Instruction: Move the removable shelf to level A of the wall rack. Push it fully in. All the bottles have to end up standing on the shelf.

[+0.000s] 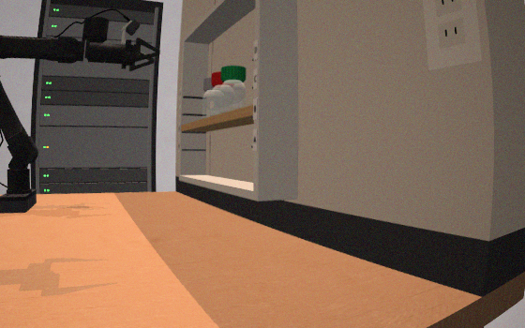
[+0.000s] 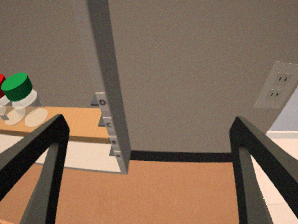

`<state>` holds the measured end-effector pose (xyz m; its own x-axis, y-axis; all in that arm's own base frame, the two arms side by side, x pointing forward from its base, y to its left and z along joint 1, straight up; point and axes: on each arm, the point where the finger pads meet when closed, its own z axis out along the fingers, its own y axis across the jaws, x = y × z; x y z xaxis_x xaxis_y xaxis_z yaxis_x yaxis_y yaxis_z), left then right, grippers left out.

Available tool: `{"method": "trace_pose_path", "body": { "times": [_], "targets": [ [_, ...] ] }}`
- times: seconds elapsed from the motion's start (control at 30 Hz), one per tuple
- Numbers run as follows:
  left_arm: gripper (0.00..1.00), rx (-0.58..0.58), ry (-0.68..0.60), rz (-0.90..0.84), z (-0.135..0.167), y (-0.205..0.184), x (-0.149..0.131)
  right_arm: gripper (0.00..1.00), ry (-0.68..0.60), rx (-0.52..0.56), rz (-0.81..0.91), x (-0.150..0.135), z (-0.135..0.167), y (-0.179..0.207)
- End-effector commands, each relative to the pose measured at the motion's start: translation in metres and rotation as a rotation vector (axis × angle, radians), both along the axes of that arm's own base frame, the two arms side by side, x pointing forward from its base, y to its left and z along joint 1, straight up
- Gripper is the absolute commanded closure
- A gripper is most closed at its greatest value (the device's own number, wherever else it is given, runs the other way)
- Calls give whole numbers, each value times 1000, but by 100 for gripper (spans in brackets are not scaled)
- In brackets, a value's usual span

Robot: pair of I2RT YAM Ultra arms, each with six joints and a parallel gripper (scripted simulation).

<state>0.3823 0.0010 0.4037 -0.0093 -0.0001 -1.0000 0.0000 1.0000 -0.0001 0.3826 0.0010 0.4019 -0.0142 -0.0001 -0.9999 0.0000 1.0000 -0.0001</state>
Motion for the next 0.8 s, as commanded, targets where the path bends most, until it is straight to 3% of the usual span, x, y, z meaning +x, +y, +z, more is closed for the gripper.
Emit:
{"method": "trace_pose_path", "body": {
  "times": [0.0,0.53,0.77],
  "targets": [
    [0,0,-9,0,3,0,-1,0,-14,0,0,-1,5,0],
    [0,0,-9,0,3,0,-1,0,-14,0,0,-1,5,0],
    [0,68,0,0,-9,-4,-4,0,0,-68,0,-2,-8,6]
  ]
}}
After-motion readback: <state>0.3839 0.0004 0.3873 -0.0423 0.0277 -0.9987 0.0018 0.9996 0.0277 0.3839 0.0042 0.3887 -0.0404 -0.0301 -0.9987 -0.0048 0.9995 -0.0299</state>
